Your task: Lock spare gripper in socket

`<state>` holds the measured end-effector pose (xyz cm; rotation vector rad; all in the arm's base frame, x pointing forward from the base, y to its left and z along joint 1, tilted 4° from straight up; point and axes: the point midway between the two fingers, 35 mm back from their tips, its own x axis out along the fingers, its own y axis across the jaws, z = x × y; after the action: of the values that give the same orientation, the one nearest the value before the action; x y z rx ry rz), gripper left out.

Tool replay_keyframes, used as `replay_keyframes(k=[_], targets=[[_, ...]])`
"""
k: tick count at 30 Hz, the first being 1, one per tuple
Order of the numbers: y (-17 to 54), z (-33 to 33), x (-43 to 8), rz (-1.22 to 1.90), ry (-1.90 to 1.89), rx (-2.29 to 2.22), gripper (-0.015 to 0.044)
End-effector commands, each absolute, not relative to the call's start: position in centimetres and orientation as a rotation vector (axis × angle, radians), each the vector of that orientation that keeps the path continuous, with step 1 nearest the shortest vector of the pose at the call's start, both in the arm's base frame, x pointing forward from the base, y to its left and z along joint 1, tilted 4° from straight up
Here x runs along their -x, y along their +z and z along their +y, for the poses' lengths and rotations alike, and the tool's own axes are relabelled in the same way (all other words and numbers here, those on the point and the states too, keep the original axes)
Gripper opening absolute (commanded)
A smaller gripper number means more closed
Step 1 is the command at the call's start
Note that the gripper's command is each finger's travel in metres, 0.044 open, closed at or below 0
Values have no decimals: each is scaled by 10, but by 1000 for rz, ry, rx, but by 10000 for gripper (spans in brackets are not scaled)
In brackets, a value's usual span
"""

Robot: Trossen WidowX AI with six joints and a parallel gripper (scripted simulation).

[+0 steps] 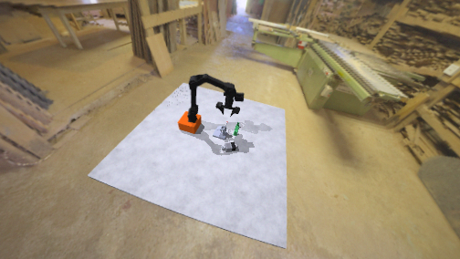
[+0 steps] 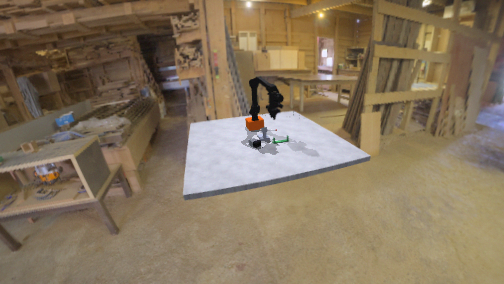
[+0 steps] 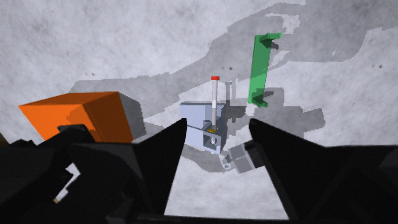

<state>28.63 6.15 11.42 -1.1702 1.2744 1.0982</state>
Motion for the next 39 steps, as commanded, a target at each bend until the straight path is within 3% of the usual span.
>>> replay_keyframes(k=[1,7,39], targets=[[103,63,-290,1289,1085,1171,300],[48,61,-290,1289,1085,1172,300],[1,61,-293,1289,1085,1172,300]])
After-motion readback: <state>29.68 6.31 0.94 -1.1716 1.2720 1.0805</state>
